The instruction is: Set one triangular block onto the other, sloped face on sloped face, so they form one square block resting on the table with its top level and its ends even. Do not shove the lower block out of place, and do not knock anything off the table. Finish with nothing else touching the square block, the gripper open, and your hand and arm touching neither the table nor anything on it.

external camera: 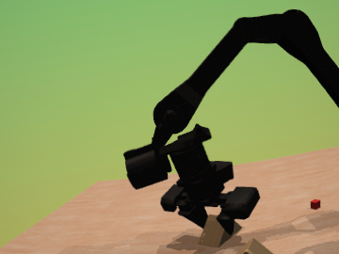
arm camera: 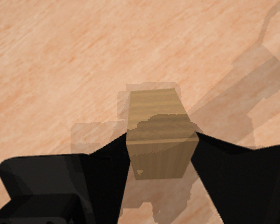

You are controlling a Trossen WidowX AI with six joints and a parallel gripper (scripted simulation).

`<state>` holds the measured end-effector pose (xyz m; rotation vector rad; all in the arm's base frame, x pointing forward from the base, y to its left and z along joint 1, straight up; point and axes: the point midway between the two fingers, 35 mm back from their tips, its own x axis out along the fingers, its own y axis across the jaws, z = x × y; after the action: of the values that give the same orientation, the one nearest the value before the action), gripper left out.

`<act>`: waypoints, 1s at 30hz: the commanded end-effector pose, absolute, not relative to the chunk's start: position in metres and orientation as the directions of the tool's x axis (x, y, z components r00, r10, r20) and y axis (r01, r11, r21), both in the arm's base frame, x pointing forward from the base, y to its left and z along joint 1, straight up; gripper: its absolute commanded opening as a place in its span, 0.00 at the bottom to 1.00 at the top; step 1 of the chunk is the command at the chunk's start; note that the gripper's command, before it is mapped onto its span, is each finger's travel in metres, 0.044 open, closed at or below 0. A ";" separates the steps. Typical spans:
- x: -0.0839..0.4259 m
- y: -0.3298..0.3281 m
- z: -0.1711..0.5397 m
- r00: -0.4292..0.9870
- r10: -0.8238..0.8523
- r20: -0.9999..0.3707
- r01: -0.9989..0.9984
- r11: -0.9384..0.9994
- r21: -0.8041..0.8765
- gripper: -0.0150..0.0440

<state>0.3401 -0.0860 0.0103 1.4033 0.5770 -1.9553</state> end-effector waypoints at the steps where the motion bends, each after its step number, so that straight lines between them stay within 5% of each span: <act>1: 0.340 -0.086 0.011 -0.210 -0.254 -0.944 0.726 -0.687 0.023 0.34; 3: 0.340 -0.086 0.015 -0.212 -0.253 -0.944 0.725 -0.689 0.022 0.25; 11: 0.339 -0.087 0.015 -0.200 -0.239 -0.950 0.725 -0.689 0.021 0.25; 30: 0.320 -0.107 0.036 0.133 0.112 -0.985 0.729 -0.685 0.020 0.25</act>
<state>0.3231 -0.1035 0.0313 1.8351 0.7794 -1.6599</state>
